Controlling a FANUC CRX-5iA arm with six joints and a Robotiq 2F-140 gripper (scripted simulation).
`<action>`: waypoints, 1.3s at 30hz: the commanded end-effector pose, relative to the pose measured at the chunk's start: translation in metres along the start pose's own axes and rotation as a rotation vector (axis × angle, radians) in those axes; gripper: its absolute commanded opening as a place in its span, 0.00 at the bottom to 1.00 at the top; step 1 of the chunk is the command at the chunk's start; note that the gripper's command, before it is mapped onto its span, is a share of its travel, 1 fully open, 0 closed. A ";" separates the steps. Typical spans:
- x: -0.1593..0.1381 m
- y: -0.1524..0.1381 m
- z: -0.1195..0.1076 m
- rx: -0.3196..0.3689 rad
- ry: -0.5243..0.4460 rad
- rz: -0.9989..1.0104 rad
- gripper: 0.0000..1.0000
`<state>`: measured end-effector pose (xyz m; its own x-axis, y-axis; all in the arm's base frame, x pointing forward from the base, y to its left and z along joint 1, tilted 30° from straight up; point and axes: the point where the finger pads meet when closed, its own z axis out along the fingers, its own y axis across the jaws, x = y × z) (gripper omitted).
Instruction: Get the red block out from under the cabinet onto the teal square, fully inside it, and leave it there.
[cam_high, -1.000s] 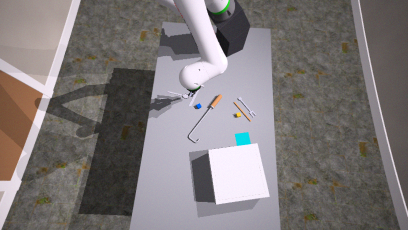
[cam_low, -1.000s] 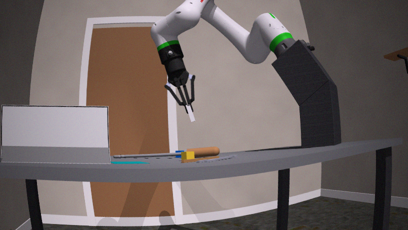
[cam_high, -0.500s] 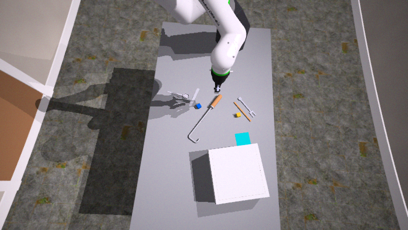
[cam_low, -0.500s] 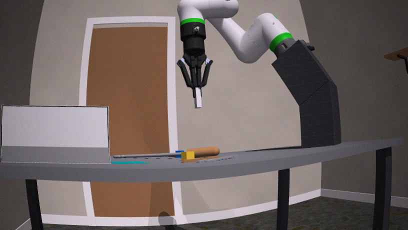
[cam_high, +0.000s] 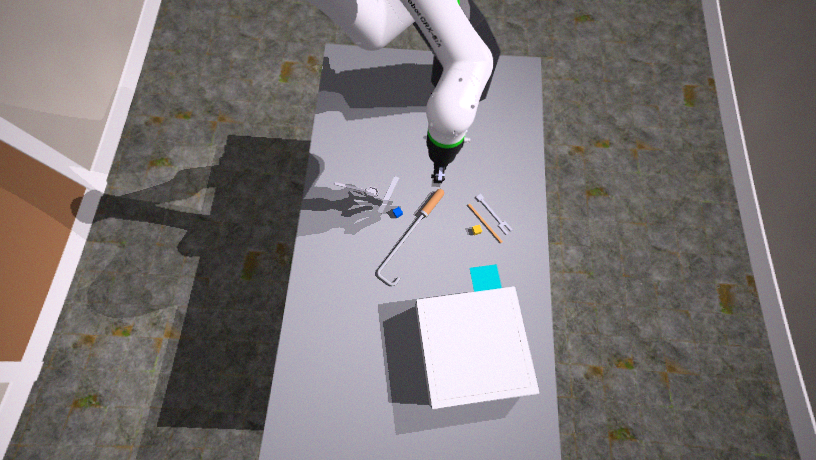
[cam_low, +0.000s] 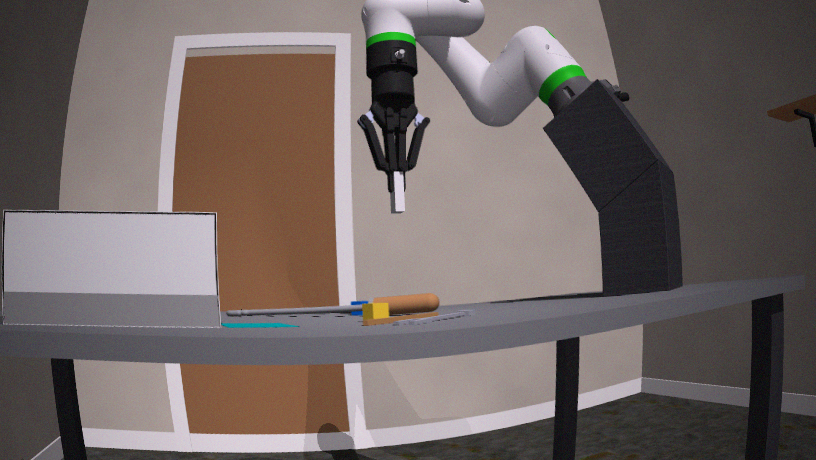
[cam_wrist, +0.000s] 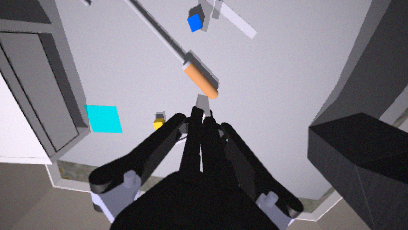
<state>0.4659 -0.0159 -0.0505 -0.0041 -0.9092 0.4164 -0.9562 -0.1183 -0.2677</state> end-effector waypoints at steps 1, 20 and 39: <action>0.000 0.000 0.000 0.000 0.000 0.000 0.00; 0.000 0.000 0.000 0.000 0.000 0.000 0.00; -0.001 0.000 0.000 0.010 0.012 -0.692 0.00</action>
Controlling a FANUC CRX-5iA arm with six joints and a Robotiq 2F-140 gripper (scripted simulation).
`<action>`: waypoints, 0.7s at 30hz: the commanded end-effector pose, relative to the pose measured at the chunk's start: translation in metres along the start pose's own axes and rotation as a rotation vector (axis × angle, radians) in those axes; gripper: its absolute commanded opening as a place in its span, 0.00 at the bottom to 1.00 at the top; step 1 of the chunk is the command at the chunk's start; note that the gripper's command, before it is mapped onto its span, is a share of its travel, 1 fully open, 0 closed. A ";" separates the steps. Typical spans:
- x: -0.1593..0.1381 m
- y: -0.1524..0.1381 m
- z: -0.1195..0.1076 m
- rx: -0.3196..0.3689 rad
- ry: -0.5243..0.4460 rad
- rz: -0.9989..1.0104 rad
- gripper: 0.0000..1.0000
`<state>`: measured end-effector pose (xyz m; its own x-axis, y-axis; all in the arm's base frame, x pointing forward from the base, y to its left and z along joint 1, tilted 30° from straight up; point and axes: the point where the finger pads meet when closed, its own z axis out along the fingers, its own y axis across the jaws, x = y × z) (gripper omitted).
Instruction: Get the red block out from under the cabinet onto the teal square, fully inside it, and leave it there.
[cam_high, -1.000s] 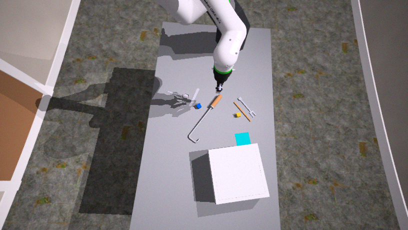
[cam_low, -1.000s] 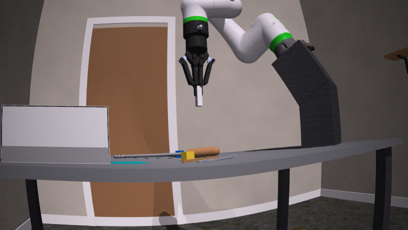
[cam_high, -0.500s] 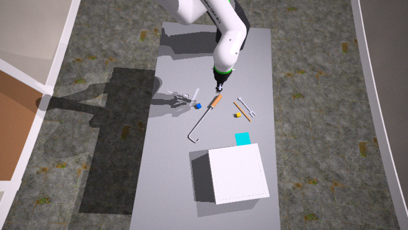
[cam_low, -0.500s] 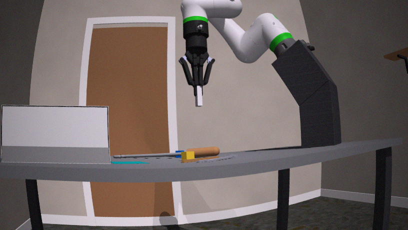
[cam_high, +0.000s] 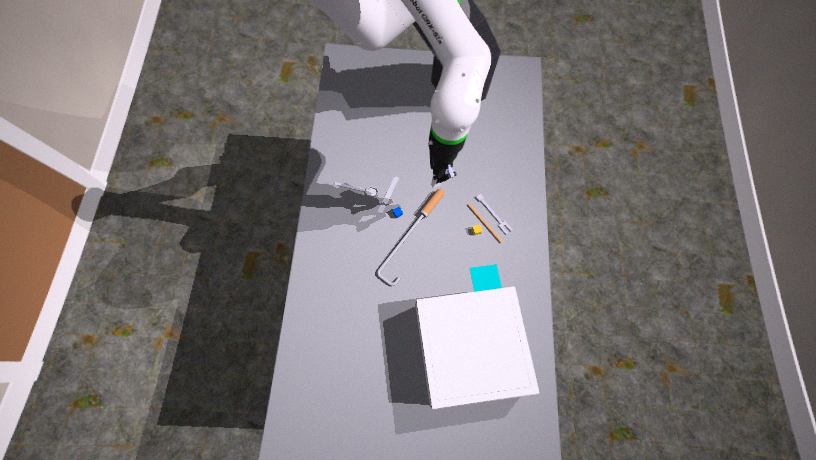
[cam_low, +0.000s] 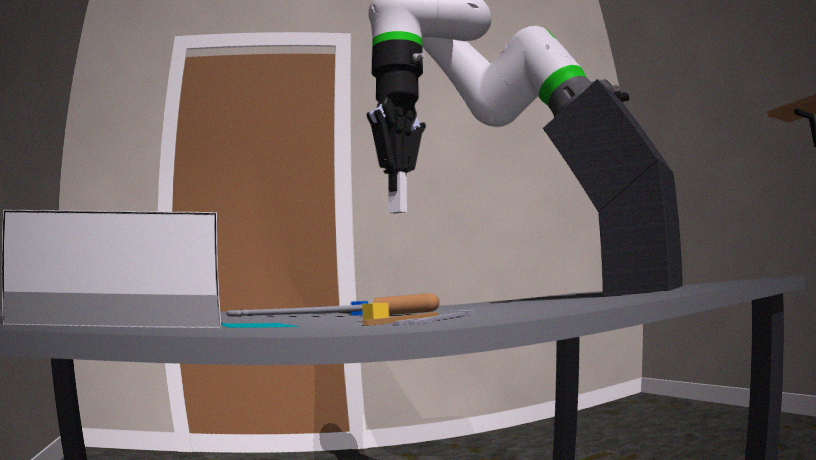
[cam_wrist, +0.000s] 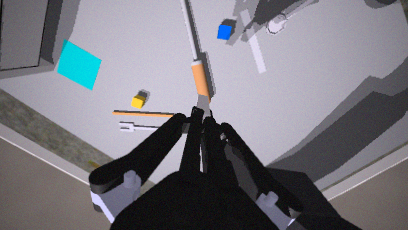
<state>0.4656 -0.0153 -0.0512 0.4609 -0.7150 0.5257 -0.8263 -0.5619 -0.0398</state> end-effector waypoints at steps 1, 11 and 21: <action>0.001 0.000 0.000 -0.008 -0.024 -0.171 0.00; 0.000 0.000 0.000 -0.008 -0.039 -0.468 0.00; 0.000 0.000 0.000 -0.008 -0.039 -0.468 0.34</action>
